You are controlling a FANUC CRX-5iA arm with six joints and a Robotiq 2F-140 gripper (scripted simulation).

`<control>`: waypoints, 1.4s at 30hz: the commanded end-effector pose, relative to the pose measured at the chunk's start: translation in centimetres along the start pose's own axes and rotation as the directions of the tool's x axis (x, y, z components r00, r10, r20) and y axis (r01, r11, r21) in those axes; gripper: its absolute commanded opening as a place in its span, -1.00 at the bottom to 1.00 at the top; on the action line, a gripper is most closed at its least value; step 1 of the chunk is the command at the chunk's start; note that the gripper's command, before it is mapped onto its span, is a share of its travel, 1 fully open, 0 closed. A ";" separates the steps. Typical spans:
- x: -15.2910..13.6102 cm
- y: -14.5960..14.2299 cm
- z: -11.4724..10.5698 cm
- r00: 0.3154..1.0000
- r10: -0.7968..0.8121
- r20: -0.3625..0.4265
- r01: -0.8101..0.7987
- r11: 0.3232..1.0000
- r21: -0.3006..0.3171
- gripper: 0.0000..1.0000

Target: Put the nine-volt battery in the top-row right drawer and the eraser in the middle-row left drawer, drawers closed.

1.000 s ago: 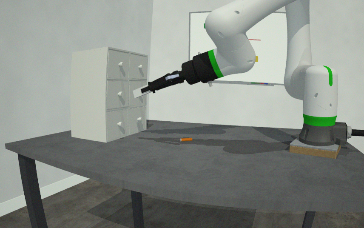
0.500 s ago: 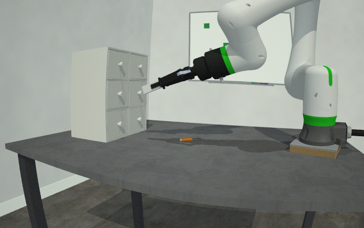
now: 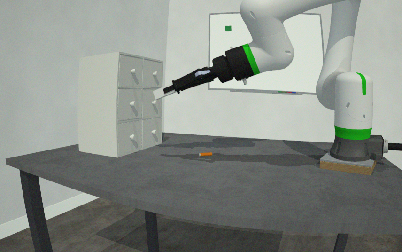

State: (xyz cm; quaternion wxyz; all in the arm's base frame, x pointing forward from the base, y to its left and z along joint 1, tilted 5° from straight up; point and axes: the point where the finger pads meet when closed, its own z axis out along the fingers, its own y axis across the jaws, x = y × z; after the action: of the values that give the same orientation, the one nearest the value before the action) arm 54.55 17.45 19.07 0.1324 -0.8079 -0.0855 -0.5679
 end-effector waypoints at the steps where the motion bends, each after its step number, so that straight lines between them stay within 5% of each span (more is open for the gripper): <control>1: 1.5 -5.2 1.5 0.997 0.018 0.070 -0.029 0.986 0.162 -1.00; 4: 1.9 -7.0 1.8 0.994 0.017 0.106 -0.040 0.976 0.214 -1.00; 6: 2.2 -10.2 1.7 0.979 0.001 0.202 -0.065 0.948 0.310 -1.00; 9: 2.2 -10.2 1.7 0.979 0.001 0.202 -0.065 0.948 0.310 -1.00; 13: 1.4 -13.1 -0.5 0.903 -0.067 0.424 -0.113 0.915 0.386 -1.00; 17: 0.8 -9.5 -4.8 0.835 -0.089 0.543 -0.125 0.930 0.346 -1.00; 24: 2.2 -3.4 -9.6 0.684 -0.078 0.725 -0.125 0.967 0.222 -1.00; 26: 2.2 -3.4 -9.6 0.684 -0.078 0.725 -0.125 0.967 0.222 -1.00; 27: 2.7 -2.1 -10.7 0.610 -0.058 0.790 -0.107 0.982 0.154 -1.00; 30: 4.0 0.6 -13.0 0.549 -0.013 0.836 -0.079 0.995 0.068 -1.00; 36: 4.6 1.7 -14.0 0.375 0.073 0.924 0.007 0.997 -0.081 -1.00; 42: 4.6 1.7 -14.0 0.362 0.077 0.929 0.014 0.996 -0.088 -1.00</control>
State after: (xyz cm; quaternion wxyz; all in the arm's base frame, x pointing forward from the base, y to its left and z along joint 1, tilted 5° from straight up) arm 44.07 11.36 27.83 0.0438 -0.9929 -0.1077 -0.0268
